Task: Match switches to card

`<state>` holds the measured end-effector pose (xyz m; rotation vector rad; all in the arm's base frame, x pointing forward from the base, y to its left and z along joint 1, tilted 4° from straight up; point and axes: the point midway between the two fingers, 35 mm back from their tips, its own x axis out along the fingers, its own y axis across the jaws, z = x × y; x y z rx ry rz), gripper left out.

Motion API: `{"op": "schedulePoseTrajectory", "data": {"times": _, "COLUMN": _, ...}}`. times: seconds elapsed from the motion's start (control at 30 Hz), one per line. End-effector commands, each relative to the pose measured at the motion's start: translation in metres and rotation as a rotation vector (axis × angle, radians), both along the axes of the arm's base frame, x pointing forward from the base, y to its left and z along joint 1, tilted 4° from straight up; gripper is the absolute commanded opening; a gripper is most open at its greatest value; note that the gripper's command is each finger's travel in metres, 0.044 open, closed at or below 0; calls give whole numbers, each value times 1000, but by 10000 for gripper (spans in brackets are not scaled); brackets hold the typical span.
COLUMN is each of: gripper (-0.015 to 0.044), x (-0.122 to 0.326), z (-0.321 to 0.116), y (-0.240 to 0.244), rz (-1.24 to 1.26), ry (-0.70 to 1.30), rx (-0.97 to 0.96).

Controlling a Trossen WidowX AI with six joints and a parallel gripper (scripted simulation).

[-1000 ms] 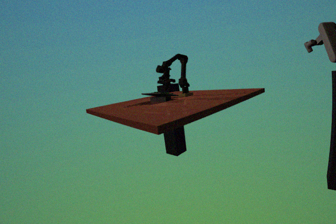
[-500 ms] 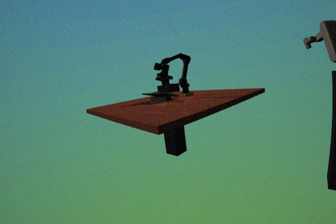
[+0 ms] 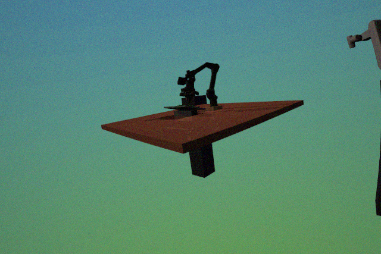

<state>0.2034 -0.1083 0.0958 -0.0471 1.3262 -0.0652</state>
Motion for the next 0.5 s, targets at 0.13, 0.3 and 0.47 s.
{"op": "schedulePoseTrajectory", "data": {"times": 0.13, "gripper": 0, "x": 4, "z": -13, "y": -1, "rz": 4, "ry": -11, "rx": 0}}
{"op": "schedulePoseTrajectory", "data": {"times": 0.3, "gripper": 0, "x": 4, "z": -16, "y": -1, "rz": 4, "ry": -12, "rx": 0}}
{"op": "schedulePoseTrajectory", "data": {"times": 0.47, "gripper": 0, "x": 6, "z": -23, "y": -2, "rz": 4, "ry": -12, "rx": 0}}
